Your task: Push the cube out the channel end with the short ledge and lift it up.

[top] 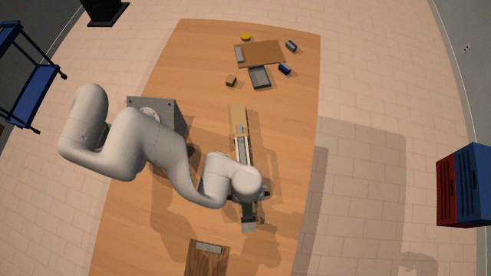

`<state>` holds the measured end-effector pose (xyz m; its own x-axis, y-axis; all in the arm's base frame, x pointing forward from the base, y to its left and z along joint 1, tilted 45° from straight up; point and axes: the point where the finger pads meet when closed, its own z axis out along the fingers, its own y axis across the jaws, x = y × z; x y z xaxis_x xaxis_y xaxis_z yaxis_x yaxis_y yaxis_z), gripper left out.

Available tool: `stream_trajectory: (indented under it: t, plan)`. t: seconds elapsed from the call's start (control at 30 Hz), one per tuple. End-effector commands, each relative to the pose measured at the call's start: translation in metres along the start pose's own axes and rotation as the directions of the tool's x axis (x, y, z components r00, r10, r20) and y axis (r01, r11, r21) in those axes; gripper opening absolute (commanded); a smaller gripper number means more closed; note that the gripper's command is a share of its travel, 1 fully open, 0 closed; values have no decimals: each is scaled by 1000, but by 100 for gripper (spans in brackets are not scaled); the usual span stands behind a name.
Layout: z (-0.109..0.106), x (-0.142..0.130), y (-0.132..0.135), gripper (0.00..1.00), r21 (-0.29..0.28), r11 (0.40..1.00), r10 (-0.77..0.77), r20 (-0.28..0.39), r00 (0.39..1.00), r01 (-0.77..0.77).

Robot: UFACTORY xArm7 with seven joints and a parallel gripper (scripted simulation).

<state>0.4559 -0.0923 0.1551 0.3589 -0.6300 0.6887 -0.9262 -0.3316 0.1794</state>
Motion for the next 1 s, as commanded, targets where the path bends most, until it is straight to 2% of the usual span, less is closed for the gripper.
stream_trajectory:
  t: [0.0, 0.23, 0.4, 0.47, 0.57, 0.77, 0.97]
  plan:
    - [-1, 0, -1, 43, 4, 1000, 0, -1, 1000, 0]
    - [0, 0, -1, 43, 4, 1000, 0, -1, 1000, 0]
    - [29, 0, -2, 43, 3, 1000, 0, -1, 1000, 0]
    - [29, 0, -2, 43, 3, 1000, 0, -1, 1000, 0]
    - [43, 0, -2, 43, 3, 1000, 0, -1, 1000, 0]
    - [46, 0, -2, 43, 3, 1000, 0, -1, 1000, 0]
    - [58, 0, -2, 43, 3, 1000, 0, -1, 1000, 0]
